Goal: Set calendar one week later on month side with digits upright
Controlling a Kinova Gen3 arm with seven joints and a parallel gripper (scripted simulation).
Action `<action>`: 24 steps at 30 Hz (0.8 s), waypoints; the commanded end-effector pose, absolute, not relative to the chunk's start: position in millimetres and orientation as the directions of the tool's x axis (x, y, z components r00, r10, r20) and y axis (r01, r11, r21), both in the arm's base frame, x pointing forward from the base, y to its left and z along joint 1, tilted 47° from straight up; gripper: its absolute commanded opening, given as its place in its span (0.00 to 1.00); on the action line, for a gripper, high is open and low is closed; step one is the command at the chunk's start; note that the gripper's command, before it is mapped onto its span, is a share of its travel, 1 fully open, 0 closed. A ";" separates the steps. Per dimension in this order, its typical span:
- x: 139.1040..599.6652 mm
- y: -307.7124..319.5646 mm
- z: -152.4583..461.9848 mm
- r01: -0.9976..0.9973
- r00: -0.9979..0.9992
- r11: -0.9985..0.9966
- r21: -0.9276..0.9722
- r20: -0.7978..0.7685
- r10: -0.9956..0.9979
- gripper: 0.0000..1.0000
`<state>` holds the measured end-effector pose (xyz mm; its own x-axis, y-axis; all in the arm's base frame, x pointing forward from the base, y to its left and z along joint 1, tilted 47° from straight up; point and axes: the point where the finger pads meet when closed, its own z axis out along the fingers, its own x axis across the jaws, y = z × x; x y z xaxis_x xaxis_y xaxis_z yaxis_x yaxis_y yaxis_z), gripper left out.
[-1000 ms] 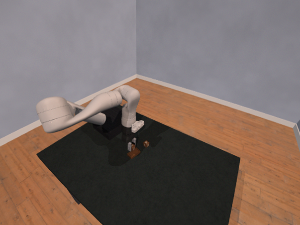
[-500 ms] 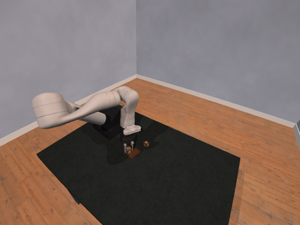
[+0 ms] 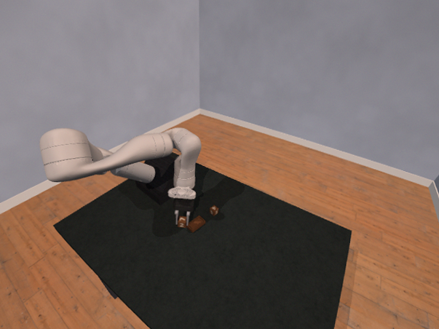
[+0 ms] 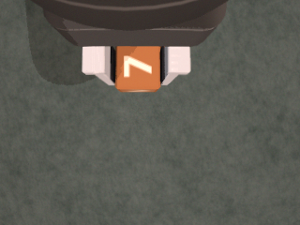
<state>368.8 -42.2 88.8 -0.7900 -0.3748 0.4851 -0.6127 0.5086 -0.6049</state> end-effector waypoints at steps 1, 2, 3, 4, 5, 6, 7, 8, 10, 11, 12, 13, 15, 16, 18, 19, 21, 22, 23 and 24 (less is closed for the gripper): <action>369.2 -42.4 94.2 -0.543 -0.839 0.536 -0.646 0.427 -0.337 0.60; 368.5 -43.4 95.3 -0.508 -0.862 0.550 -0.663 0.399 -0.314 0.60; 367.7 -44.4 96.4 -0.471 -0.882 0.563 -0.679 0.371 -0.291 0.60; 367.7 -44.4 96.4 -0.471 -0.882 0.563 -0.679 0.371 -0.291 0.60; 367.7 -44.4 96.4 -0.471 -0.882 0.563 -0.679 0.371 -0.291 0.60; 367.0 -45.4 97.4 -0.434 -0.901 0.575 -0.694 0.342 -0.267 0.60; 366.2 -46.3 98.5 -0.396 -0.918 0.585 -0.707 0.313 -0.243 0.60; 365.4 -47.2 99.5 -0.357 -0.934 0.595 -0.720 0.283 -0.218 0.60; 363.8 -48.9 101.4 -0.279 -0.960 0.612 -0.740 0.222 -0.169 0.60; 363.0 -49.7 102.3 -0.239 -0.971 0.619 -0.748 0.191 -0.143 0.60; 362.1 -50.5 103.2 -0.199 -0.980 0.625 -0.755 0.160 -0.118 0.60; 361.3 -51.2 104.0 -0.158 -0.987 0.630 -0.761 0.129 -0.092 0.60; 359.7 -52.6 105.6 -0.078 -0.997 0.636 -0.768 0.067 -0.041 0.60; 358.9 -53.2 106.3 -0.037 -0.999 0.638 -0.769 0.036 -0.015 0.60; 357.3 -54.4 107.7 0.043 -0.999 0.638 -0.769 -0.026 0.035 0.60; 356.5 -54.9 108.3 0.082 -0.997 0.637 -0.767 -0.057 0.061 0.60; 355.8 -55.4 108.9 0.122 -0.993 0.635 -0.763 -0.087 0.085 0.60; 355.8 -55.4 108.9 0.122 -0.993 0.635 -0.763 -0.087 0.085 0.60; 355.0 -55.8 109.5 0.160 -0.987 0.632 -0.759 -0.117 0.110 0.60; 354.3 -56.3 110.0 0.198 -0.980 0.628 -0.753 -0.146 0.135 0.60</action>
